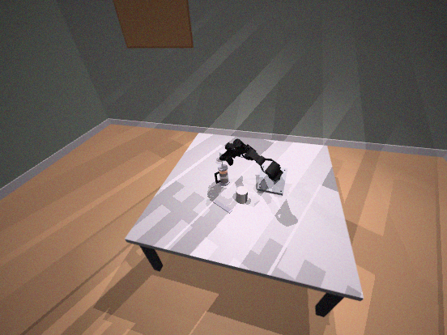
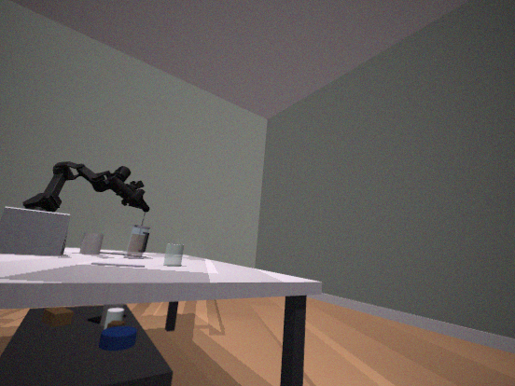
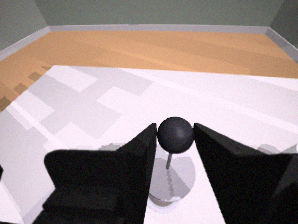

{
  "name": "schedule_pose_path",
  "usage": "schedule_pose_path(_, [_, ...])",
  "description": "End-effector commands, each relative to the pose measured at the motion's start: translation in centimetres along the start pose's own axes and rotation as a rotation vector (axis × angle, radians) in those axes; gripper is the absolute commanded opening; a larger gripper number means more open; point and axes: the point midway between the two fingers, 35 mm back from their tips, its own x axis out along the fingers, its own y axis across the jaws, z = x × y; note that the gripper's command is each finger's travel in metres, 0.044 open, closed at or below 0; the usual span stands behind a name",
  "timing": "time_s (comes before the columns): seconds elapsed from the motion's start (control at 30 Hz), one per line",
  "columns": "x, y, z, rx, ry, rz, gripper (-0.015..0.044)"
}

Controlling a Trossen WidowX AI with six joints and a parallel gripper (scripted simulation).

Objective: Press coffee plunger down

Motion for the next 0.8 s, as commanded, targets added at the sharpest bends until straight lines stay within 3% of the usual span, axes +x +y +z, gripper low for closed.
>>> schedule_pose_path(0.0, [0.7,-0.2,-1.7,0.023,0.027,-0.004,0.0131])
schedule_pose_path(0.77, [2.9,0.1,-4.6,0.027,0.02,0.003,0.0131])
